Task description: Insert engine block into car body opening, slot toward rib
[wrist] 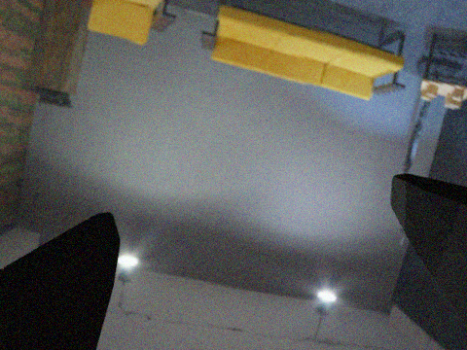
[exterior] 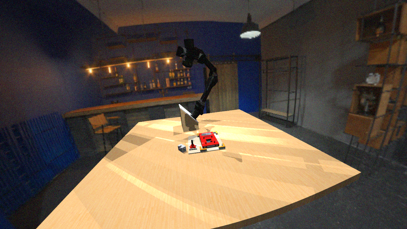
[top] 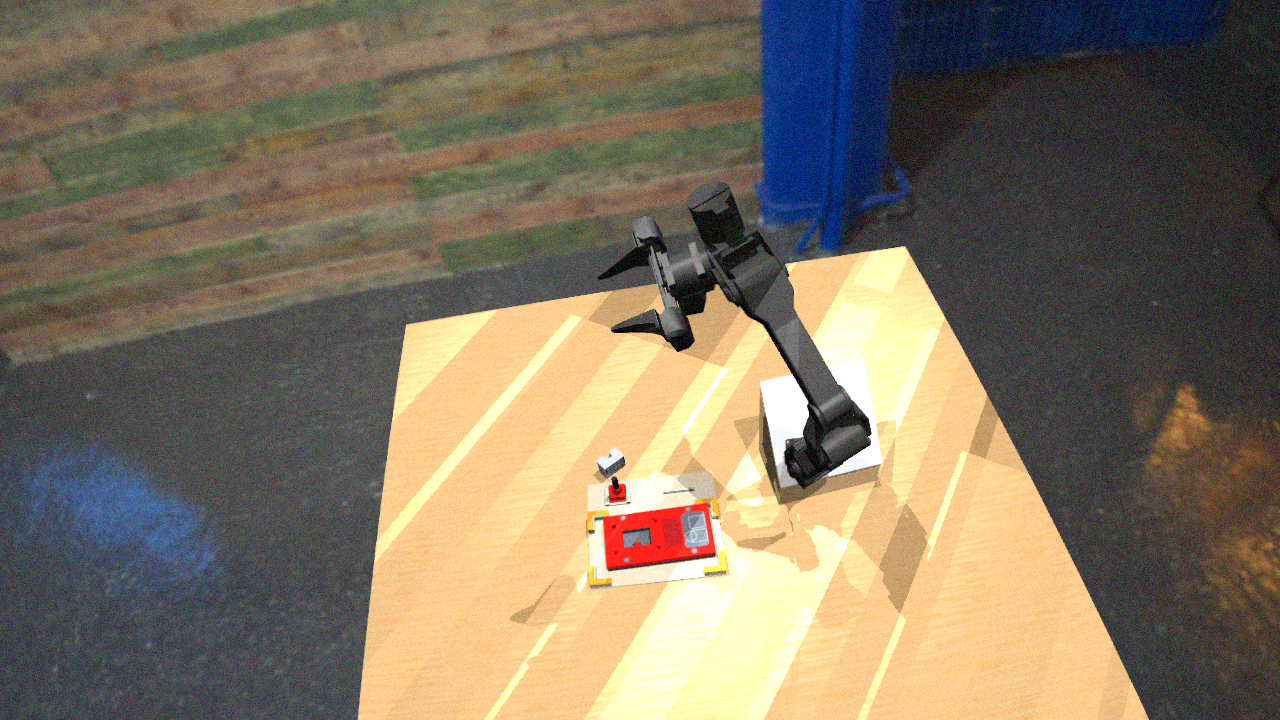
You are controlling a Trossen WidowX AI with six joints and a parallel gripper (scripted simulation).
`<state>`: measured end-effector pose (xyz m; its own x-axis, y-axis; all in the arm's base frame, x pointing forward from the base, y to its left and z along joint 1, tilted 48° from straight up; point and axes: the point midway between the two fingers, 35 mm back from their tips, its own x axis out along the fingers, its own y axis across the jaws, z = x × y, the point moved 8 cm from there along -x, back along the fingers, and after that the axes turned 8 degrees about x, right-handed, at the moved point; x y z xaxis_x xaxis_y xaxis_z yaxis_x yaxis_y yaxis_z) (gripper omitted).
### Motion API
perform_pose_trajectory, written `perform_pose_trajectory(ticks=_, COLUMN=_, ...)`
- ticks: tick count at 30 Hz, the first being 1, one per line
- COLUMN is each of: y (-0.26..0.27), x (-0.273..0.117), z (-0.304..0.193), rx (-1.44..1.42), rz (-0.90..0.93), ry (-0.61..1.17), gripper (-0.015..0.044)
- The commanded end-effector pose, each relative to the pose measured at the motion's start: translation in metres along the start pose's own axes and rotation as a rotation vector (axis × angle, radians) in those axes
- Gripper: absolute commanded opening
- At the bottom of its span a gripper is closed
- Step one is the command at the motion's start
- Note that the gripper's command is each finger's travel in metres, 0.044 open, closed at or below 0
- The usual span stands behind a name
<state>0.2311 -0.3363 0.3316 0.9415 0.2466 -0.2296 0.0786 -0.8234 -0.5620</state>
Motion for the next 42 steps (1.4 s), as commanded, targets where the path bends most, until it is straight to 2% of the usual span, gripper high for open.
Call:
perform_pose_trajectory(ticks=1, y=0.000, x=0.000, z=0.000, rx=0.000, rz=0.000, ry=0.000, gripper=0.0426)
perform_pose_trajectory(ticks=2, y=0.000, x=0.001, z=0.000, rx=-0.005, rz=0.000, ry=-0.002, gripper=0.0440)
perform_pose_trajectory(ticks=22, y=0.041, x=0.082, z=0.053, rx=-0.407, rz=-0.054, ry=-0.231, gripper=0.0440)
perform_pose_trajectory(ticks=42, y=0.064, x=0.163, z=0.128, rx=-0.833, rz=-0.295, ry=-0.496, gripper=0.0440)
